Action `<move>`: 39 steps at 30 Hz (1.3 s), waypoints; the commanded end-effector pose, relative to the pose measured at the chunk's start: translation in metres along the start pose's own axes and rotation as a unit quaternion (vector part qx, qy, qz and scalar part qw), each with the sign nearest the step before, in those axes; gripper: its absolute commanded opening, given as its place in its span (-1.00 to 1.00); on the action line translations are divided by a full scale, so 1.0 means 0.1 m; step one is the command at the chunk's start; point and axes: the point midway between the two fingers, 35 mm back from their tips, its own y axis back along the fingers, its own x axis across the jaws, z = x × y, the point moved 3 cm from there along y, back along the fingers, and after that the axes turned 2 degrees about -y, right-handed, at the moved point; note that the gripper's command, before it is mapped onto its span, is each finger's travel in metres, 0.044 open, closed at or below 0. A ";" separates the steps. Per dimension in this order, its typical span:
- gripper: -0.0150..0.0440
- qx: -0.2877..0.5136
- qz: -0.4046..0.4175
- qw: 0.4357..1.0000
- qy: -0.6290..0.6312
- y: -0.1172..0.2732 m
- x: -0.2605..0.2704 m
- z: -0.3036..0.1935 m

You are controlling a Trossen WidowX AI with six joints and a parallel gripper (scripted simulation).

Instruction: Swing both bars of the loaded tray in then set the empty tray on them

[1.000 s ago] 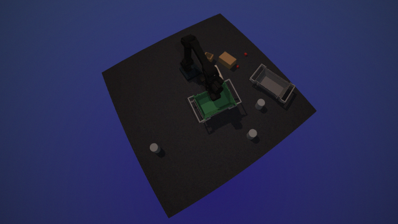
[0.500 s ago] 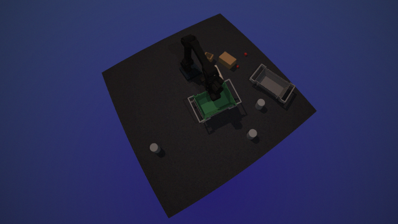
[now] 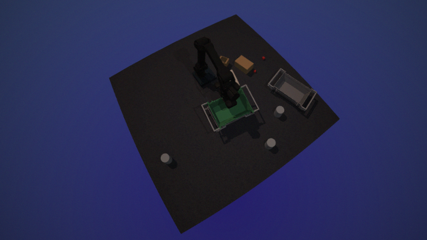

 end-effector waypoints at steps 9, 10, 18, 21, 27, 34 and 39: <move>-0.49 0.000 0.003 1.000 0.000 -0.03 0.02 0.00; -0.49 0.001 0.004 1.000 0.000 -0.04 0.02 0.00; -0.49 0.002 0.012 1.000 0.000 -0.11 0.07 0.00; -0.49 0.002 0.012 1.000 0.000 -0.11 0.07 0.00; -0.49 0.002 0.012 1.000 0.000 -0.11 0.07 0.00; -0.49 0.002 0.012 1.000 0.000 -0.11 0.07 0.00; -0.49 0.002 0.012 1.000 0.000 -0.11 0.07 0.00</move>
